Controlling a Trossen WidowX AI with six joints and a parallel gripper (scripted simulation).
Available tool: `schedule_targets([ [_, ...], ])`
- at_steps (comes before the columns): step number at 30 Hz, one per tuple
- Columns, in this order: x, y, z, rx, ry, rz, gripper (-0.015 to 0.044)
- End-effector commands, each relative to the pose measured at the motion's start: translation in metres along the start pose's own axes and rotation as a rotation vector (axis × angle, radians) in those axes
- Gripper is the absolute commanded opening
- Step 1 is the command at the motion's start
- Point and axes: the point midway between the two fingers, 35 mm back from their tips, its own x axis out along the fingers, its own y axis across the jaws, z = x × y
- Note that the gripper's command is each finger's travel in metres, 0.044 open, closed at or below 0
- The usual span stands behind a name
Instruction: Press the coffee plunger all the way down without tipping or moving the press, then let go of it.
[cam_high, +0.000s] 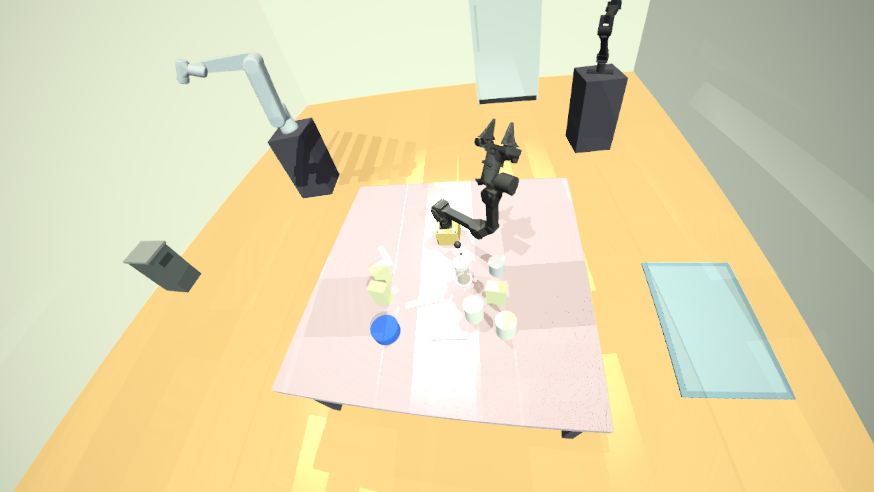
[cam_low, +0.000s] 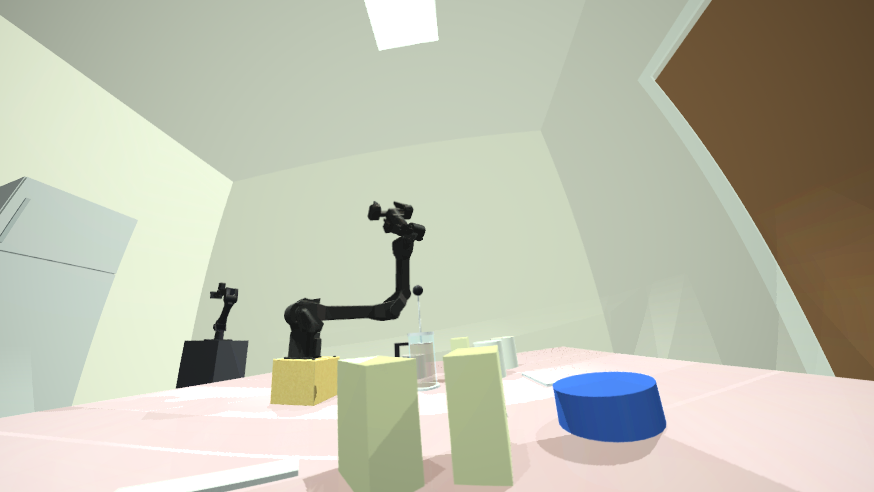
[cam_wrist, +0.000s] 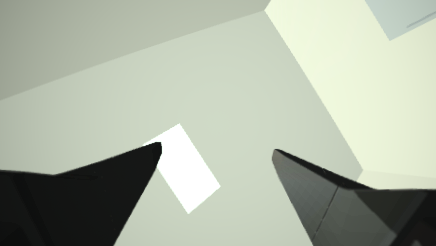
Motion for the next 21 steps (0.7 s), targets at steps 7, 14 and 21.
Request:
schedule_targets([
  [7, 0.040, -0.090, -0.018, 0.006, 0.202, -0.216, 0.0440],
  [14, 0.052, -0.165, -0.042, 0.030, 0.413, -0.378, 0.0440],
  [21, 0.047, -0.204, -0.069, 0.009, 0.600, -0.431, 0.0440],
])
